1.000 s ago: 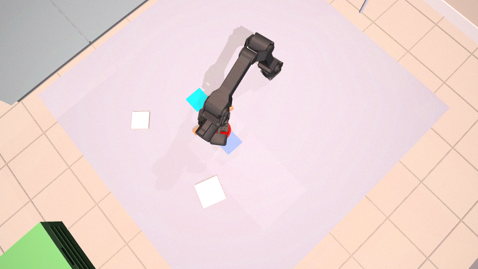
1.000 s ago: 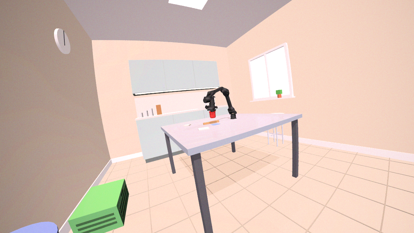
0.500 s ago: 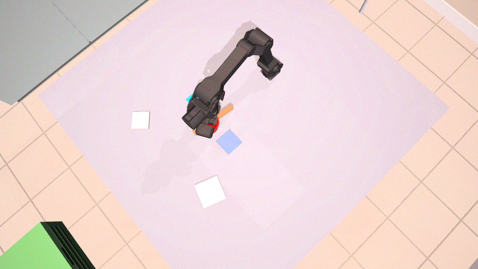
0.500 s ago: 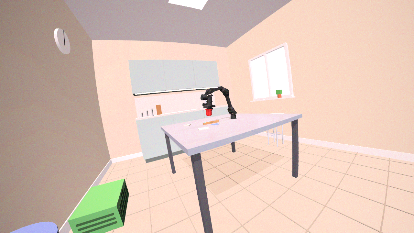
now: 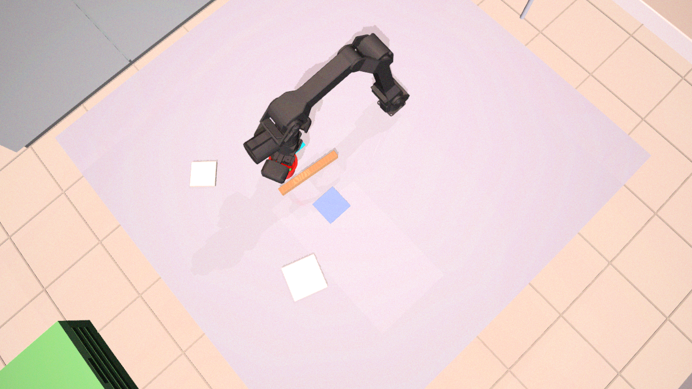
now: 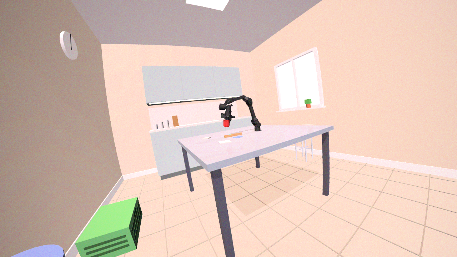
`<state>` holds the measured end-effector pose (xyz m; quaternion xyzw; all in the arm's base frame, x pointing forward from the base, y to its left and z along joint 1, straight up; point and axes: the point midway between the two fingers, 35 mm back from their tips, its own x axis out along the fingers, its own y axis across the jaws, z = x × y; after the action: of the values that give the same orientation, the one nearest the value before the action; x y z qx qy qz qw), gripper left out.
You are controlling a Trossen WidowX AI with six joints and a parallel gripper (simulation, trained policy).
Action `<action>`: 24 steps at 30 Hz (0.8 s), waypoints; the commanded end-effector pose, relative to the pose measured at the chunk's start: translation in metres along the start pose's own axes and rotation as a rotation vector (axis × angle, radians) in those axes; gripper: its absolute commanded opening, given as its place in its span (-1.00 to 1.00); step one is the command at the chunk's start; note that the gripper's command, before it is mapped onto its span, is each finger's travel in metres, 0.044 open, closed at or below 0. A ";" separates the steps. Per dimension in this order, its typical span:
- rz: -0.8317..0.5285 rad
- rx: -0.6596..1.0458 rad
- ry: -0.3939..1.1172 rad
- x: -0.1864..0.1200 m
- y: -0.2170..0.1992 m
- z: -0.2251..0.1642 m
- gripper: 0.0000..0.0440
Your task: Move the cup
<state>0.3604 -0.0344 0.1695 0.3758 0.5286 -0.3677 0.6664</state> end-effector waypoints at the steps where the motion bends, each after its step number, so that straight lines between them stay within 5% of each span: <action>1: 0.001 0.018 -0.017 0.001 -0.007 0.012 -1.00; 24: -0.013 0.146 -0.054 0.035 -0.054 0.055 -1.00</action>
<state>0.3450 -0.1060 0.1421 0.4111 0.4873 -0.4156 0.6487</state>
